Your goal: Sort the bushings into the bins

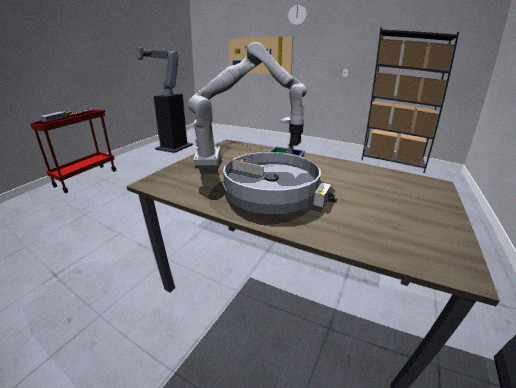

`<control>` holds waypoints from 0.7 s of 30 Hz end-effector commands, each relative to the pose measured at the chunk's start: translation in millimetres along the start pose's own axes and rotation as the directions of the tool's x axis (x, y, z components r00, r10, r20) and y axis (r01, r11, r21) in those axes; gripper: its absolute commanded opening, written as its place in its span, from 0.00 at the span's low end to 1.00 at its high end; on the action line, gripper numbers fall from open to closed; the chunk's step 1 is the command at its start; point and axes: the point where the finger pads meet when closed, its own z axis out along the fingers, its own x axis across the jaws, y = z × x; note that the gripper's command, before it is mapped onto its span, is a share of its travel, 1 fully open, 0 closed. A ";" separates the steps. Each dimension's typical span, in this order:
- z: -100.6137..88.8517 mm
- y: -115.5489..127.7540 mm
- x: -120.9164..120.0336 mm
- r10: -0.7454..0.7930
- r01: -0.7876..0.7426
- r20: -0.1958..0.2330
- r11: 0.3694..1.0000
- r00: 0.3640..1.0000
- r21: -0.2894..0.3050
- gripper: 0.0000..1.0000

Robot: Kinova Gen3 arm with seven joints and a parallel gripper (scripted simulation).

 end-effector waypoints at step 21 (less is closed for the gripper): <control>11.5 0.6 0.0 0.001 -0.001 -0.001 1.000 1.000 -0.001 0.00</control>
